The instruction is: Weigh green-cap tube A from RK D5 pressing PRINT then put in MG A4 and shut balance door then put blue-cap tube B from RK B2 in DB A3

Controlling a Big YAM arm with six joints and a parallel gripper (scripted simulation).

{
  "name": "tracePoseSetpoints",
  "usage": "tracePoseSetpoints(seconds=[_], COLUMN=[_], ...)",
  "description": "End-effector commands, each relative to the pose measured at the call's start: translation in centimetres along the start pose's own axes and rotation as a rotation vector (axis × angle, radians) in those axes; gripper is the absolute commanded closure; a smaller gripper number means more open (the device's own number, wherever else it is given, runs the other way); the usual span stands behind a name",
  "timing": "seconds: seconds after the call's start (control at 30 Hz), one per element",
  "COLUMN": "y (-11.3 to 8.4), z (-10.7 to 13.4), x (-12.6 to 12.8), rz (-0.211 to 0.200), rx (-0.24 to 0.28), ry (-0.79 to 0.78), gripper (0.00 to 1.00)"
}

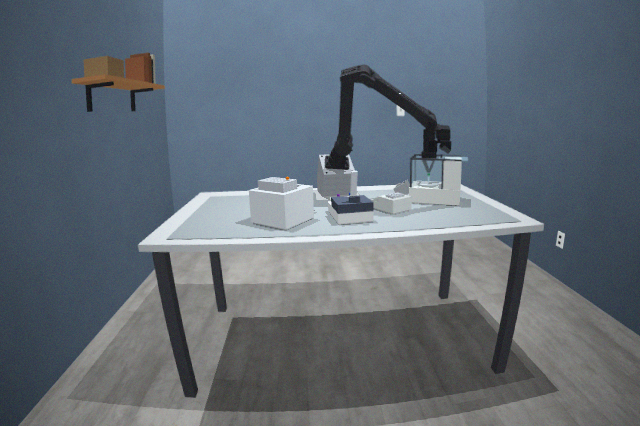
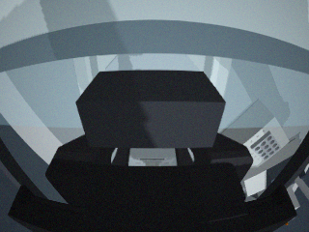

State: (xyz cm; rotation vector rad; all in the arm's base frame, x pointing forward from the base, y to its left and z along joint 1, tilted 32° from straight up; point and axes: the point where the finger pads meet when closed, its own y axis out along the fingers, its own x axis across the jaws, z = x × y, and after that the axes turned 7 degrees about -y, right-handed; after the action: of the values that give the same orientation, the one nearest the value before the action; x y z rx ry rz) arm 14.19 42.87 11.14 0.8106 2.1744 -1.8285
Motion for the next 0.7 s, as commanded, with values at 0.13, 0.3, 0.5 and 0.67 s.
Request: tracePoseSetpoints(seconds=[0.13,0.3,0.5,0.67], y=[-2.4,-3.2,-4.2,-5.1], z=[-2.1,-2.2,-2.1,-2.1], x=[0.0,-0.2,-0.2,-0.2], rz=[-0.004,-0.005,-0.005,-0.006], rx=[-0.051,-0.059,-0.059,-0.059], ry=[0.023,0.028,0.028,0.029], gripper=[0.64,0.64,0.64,0.64])
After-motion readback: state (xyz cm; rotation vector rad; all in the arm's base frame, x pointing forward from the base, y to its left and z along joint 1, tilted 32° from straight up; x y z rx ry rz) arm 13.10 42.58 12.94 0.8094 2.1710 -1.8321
